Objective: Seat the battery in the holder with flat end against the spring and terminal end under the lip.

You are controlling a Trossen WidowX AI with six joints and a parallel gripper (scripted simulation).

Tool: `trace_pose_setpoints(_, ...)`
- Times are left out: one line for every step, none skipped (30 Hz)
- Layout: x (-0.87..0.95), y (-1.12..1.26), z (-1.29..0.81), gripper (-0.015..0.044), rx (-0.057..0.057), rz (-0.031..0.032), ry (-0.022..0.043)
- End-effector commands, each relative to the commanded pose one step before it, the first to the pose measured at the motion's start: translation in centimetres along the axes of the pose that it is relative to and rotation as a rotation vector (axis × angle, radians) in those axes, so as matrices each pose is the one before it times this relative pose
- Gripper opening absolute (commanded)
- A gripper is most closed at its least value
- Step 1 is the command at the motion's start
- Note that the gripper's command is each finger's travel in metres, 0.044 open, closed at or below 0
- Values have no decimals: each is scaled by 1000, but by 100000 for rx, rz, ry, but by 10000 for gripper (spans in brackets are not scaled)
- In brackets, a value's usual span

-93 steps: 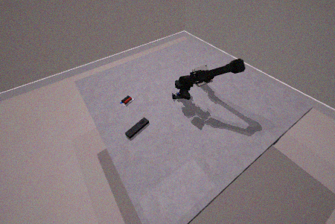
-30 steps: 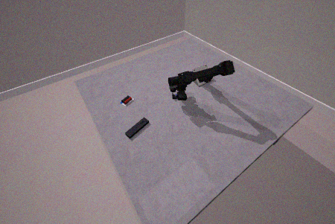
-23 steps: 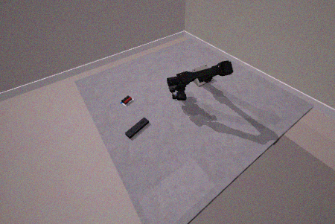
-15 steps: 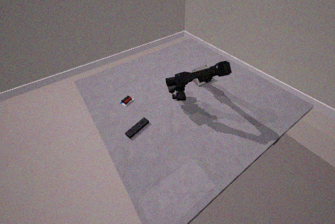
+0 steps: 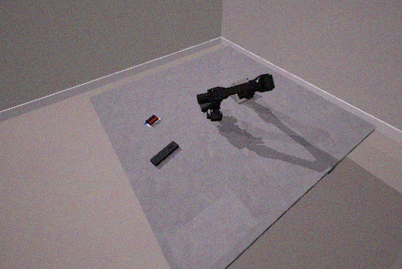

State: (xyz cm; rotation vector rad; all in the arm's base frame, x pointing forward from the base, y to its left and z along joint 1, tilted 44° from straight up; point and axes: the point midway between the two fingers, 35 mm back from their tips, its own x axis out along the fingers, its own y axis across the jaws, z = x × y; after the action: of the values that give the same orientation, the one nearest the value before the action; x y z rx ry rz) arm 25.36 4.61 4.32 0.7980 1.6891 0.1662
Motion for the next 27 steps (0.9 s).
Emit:
trace_pose_setpoints(23,76,277,69,12,328,856)
trace_pose_setpoints(-1,2,92,69,-6,-43,22)
trace_pose_setpoints(-1,2,92,69,-6,-43,22)
trace_pose_setpoints(-2,3,95,69,-7,-64,-27)
trace_pose_setpoints(-1,3,96,69,-7,-64,-27)
trace_pose_setpoints(-1,3,94,69,-7,-63,-27)
trace_pose_setpoints(-1,2,72,69,-5,-48,-20)
trace_pose_setpoints(0,1,43,69,-3,-29,-12)
trace_pose_setpoints(0,0,14,69,-1,-10,-4)
trace_pose_setpoints(0,0,0,69,0,0,0)
trace_pose_setpoints(0,0,0,69,0,0,0)
trace_pose_setpoints(0,0,0,69,0,0,0)
trace_pose_setpoints(-1,2,-2,69,-7,-6,-32)
trace_pose_setpoints(-3,5,-5,69,-18,-15,-79)
trace_pose_setpoints(-1,2,-2,69,-7,-6,-32)
trace_pose_setpoints(0,0,0,69,0,0,0)
trace_pose_setpoints(0,0,0,69,0,0,0)
trace_pose_setpoints(0,0,0,69,0,0,0)
trace_pose_setpoints(-4,4,4,69,-20,-12,9)
trace_pose_setpoints(-4,4,4,69,-20,-12,9)
trace_pose_setpoints(0,0,0,69,0,0,0)
trace_pose_setpoints(0,0,0,69,0,0,0)
trace_pose_setpoints(0,0,0,96,0,0,0)
trace_pose_setpoints(0,0,0,122,0,0,0)
trace_pose_setpoints(0,0,0,148,0,0,0)
trace_pose_setpoints(0,0,0,172,0,0,0)
trace_pose_setpoints(0,0,0,172,0,0,0)
